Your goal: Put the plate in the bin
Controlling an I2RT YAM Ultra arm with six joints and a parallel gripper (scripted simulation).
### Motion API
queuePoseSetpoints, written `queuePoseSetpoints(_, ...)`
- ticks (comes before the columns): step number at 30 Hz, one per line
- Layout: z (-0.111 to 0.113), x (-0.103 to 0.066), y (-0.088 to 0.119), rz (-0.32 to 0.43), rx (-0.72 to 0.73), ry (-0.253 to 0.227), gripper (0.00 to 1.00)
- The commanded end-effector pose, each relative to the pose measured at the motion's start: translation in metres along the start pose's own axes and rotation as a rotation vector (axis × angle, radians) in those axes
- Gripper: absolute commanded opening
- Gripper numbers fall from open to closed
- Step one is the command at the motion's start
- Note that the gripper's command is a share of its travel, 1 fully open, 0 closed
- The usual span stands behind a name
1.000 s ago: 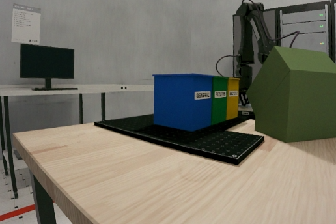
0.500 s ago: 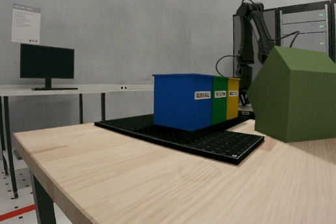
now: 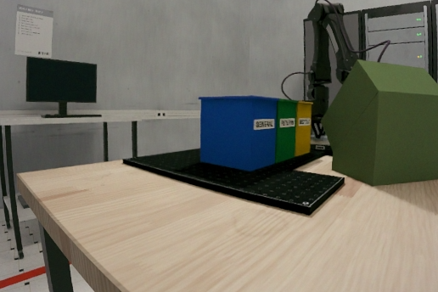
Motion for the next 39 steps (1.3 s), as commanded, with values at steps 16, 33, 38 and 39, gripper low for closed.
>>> queuePoseSetpoints(16, 0.0010, 0.0123, -0.0006, 0.008, 0.001, 0.005, 0.00)
queuePoseSetpoints(33, 0.0010, 0.0123, -0.0006, 0.008, 0.001, 0.005, 0.00)
queuePoseSetpoints(38, 0.0010, 0.0123, -0.0006, 0.008, 0.001, 0.005, 0.00)
queuePoseSetpoints(39, 0.0010, 0.0123, -0.0006, 0.008, 0.001, 0.005, 0.00)
Point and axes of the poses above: the point where the finger pads meet when closed, its own x axis out along the fingers, its own z axis across the jaws, y = z × x, the point moved 8 cm from there along -x, back along the fingers, and after that the axes turned 4 degrees about x, right-handed, at the moved point
